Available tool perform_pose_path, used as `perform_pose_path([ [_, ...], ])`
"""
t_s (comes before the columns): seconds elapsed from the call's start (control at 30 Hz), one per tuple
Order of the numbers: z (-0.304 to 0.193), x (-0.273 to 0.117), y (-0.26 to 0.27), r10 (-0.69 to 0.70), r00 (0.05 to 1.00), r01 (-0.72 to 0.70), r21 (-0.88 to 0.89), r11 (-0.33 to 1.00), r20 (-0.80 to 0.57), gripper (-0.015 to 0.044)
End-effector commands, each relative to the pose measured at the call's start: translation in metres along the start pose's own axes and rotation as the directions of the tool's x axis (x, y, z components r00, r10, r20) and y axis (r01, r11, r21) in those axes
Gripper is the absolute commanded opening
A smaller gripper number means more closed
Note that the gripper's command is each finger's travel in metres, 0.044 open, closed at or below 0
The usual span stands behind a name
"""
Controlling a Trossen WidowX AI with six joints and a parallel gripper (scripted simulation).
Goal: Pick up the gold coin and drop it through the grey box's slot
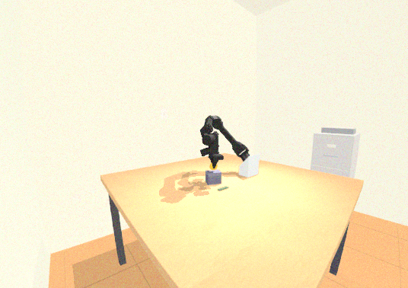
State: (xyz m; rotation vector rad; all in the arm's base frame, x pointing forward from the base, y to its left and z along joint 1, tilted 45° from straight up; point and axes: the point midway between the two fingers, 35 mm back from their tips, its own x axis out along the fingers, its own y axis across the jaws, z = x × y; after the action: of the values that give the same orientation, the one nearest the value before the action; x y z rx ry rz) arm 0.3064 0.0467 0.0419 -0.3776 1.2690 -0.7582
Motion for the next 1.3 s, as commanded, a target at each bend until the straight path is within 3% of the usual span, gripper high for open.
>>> perform_pose_path([
  [0.0,0.000,0.003,-0.001,-0.004,1.000,0.004,-0.007,1.000,0.002,0.0000],
  [0.27,0.000,0.007,0.000,-0.004,1.000,0.004,-0.008,1.000,0.002,0.0000],
  [0.47,0.000,0.005,0.000,0.000,1.000,0.000,-0.001,1.000,0.000,0.0157],
  [0.77,0.000,0.005,0.000,0.000,1.000,0.000,-0.001,1.000,0.000,0.0161],
  [1.1,-0.001,-0.034,0.000,-0.002,1.000,0.002,-0.005,1.000,-0.001,0.0423],
  [1.27,-0.003,-0.055,-0.003,-0.007,1.000,0.007,-0.007,1.000,-0.001,0.0440],
])
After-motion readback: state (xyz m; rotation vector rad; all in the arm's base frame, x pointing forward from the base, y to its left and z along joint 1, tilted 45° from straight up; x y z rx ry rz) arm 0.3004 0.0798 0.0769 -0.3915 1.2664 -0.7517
